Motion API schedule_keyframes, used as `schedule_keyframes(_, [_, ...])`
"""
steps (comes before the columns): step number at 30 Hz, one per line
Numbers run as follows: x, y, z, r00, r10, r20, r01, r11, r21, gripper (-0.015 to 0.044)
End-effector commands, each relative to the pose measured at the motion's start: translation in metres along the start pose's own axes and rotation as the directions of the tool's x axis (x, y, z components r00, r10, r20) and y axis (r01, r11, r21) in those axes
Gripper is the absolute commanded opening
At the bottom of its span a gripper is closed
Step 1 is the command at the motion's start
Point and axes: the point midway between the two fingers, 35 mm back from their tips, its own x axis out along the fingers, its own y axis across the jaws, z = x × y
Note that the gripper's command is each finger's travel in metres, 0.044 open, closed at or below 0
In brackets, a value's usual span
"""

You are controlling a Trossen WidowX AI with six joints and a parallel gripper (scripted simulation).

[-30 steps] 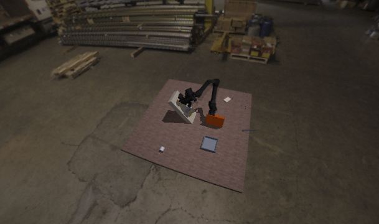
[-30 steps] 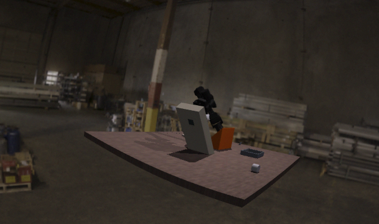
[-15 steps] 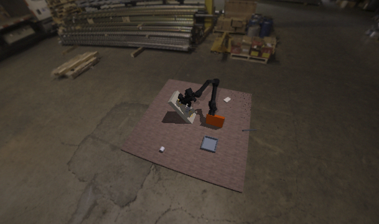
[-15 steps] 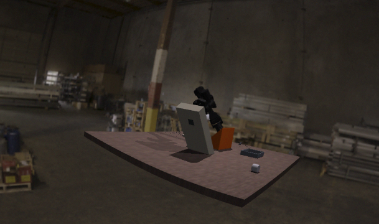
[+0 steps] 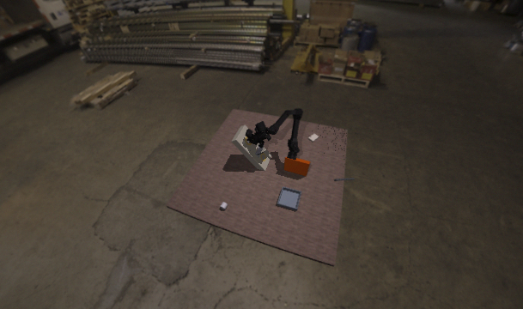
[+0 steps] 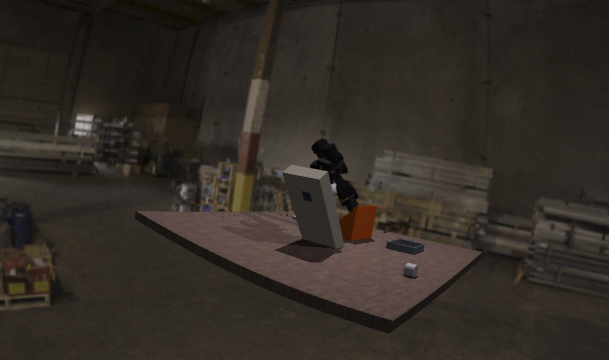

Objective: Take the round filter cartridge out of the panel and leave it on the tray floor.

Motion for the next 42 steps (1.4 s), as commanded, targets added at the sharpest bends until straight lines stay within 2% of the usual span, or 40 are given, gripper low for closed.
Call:
schedule_keyframes(1, [0.0011, 0.0008, -0.0001, 1.000, 0.003, -0.004, -0.003, 1.000, -0.021, 0.0000])
schedule_keyframes(11, [0.0048, 0.0010, 0.0000, 1.000, 0.002, -0.009, -0.005, 0.945, -0.328, 0.0000])
schedule_keyframes(20, [0.0055, 0.0010, 0.0000, 1.000, 0.002, -0.009, -0.007, 0.800, -0.600, 0.0000])
schedule_keyframes(31, [0.0057, 0.0010, 0.0000, 1.000, 0.002, -0.009, -0.009, 0.518, -0.855, 0.0000])
schedule_keyframes(42, [0.0057, 0.0010, 0.0000, 1.000, 0.002, -0.009, -0.009, 0.161, -0.987, 0.0000])
